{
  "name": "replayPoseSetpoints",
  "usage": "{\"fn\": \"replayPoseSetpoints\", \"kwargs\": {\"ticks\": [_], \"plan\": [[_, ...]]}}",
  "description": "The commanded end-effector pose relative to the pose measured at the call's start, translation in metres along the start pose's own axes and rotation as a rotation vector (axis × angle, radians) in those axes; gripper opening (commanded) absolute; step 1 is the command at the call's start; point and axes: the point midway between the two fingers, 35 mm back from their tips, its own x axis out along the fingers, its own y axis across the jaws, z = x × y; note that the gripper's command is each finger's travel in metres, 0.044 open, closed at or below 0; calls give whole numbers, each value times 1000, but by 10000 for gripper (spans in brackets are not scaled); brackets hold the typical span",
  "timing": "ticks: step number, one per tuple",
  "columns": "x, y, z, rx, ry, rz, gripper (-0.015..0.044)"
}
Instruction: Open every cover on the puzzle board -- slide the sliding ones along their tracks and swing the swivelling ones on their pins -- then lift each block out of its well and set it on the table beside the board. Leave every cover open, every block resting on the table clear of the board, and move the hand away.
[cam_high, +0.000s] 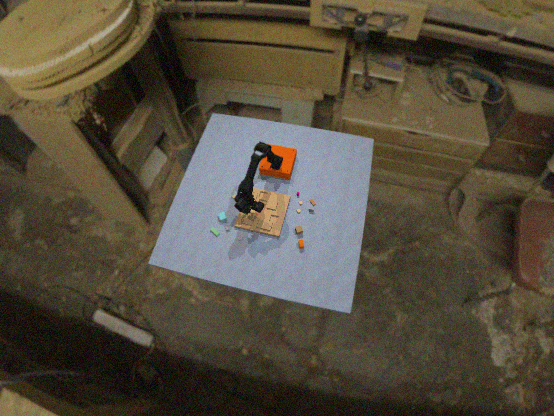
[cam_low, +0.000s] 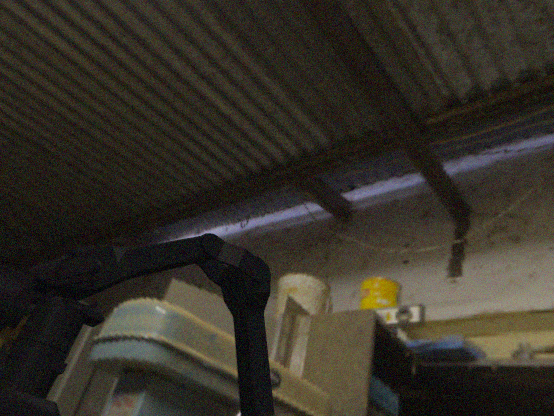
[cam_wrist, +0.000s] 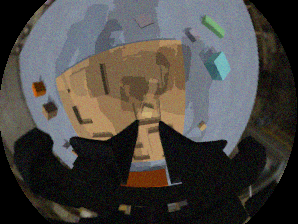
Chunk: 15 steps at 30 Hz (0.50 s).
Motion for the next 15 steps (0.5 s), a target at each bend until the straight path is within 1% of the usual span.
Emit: {"fn": "replayPoseSetpoints", "kwargs": {"ticks": [1,15], "plan": [[2,0,-1,-55,2,1,144],[4,0,-1,-264,2,2,144]]}}
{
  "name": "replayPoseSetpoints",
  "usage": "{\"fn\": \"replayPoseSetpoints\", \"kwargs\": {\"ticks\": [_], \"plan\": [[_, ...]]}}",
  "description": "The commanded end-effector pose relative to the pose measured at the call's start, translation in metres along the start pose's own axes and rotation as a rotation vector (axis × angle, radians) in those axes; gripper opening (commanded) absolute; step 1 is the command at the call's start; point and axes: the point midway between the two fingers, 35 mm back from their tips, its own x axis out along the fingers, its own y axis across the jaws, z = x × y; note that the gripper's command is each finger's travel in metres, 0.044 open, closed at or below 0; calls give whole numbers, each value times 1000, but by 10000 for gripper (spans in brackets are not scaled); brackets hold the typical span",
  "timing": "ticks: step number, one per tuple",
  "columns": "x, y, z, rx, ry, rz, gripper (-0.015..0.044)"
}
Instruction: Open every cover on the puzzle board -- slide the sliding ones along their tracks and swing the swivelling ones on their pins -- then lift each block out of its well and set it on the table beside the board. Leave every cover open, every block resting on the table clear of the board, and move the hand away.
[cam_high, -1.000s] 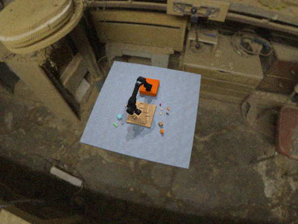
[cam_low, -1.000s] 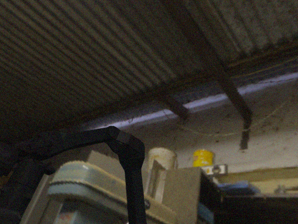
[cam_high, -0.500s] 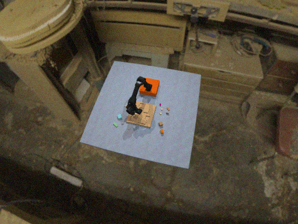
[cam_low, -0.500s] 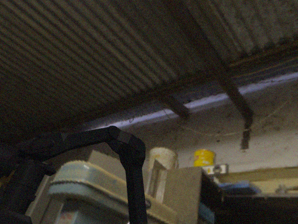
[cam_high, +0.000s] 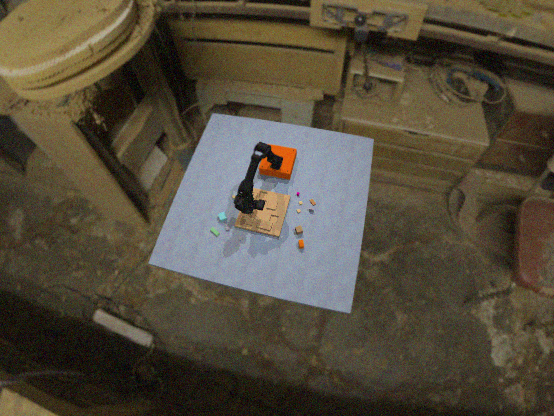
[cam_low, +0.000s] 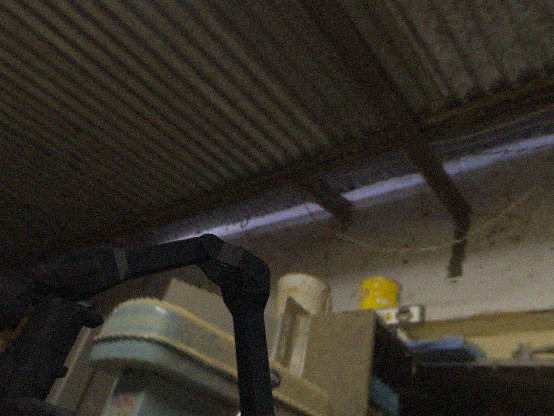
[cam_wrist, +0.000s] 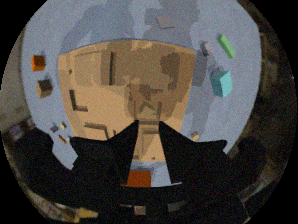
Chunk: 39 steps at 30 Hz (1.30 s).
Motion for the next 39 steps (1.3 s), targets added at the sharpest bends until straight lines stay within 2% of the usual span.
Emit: {"fn": "replayPoseSetpoints", "kwargs": {"ticks": [1,24,39], "plan": [[2,0,-1,-55,1,2,144],[5,0,-1,-398,1,2,144],[6,0,-1,-214,1,2,144]]}}
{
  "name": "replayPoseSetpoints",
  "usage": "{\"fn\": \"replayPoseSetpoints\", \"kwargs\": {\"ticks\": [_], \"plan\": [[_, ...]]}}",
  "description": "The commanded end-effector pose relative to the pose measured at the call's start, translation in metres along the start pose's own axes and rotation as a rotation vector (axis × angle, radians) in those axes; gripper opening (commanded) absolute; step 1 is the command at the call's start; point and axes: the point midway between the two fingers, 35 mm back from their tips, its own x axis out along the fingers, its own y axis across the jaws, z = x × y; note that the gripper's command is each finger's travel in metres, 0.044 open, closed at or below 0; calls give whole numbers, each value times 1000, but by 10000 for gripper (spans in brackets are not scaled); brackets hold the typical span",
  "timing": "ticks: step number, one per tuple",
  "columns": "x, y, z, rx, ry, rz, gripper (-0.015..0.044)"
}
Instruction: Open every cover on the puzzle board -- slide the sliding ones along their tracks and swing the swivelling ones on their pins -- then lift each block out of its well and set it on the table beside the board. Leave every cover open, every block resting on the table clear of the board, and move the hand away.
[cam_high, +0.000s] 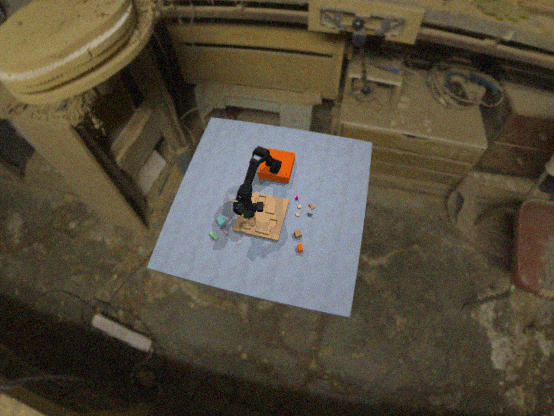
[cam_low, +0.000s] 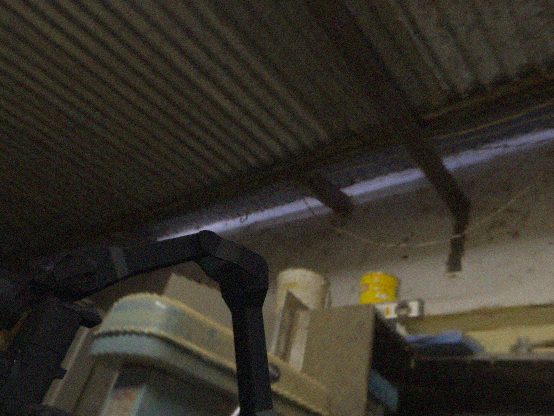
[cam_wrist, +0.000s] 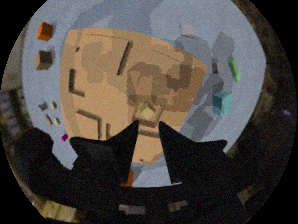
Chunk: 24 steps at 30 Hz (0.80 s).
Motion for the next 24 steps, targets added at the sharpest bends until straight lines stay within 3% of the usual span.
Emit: {"fn": "replayPoseSetpoints", "kwargs": {"ticks": [1,24], "plan": [[1,0,0,53,1,2,144],[4,0,0,395,1,2,144]]}}
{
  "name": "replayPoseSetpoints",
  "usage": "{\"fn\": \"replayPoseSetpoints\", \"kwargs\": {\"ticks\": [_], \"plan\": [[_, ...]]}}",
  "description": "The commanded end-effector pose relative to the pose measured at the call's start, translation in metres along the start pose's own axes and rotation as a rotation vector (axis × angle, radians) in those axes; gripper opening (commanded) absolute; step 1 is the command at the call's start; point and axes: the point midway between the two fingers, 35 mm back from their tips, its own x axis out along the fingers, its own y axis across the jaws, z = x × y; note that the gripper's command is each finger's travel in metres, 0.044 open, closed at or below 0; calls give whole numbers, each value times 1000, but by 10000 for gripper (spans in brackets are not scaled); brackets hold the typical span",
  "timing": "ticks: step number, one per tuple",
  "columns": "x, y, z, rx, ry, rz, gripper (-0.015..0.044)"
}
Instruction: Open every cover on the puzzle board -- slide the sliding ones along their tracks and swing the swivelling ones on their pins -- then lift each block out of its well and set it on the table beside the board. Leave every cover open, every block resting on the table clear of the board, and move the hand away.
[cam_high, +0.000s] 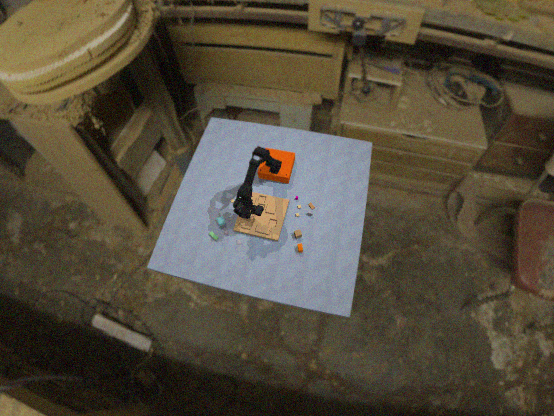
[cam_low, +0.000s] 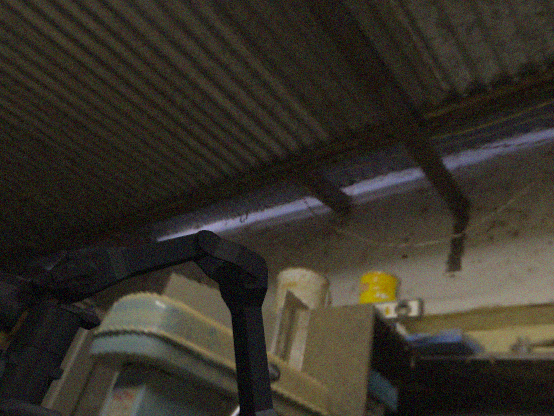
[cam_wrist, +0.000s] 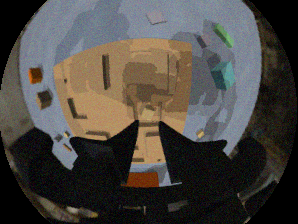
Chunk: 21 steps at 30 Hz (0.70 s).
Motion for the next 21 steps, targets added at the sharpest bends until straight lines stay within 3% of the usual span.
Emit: {"fn": "replayPoseSetpoints", "kwargs": {"ticks": [1,21], "plan": [[1,0,-1,54,1,2,144],[4,1,-1,341,2,1,144]]}}
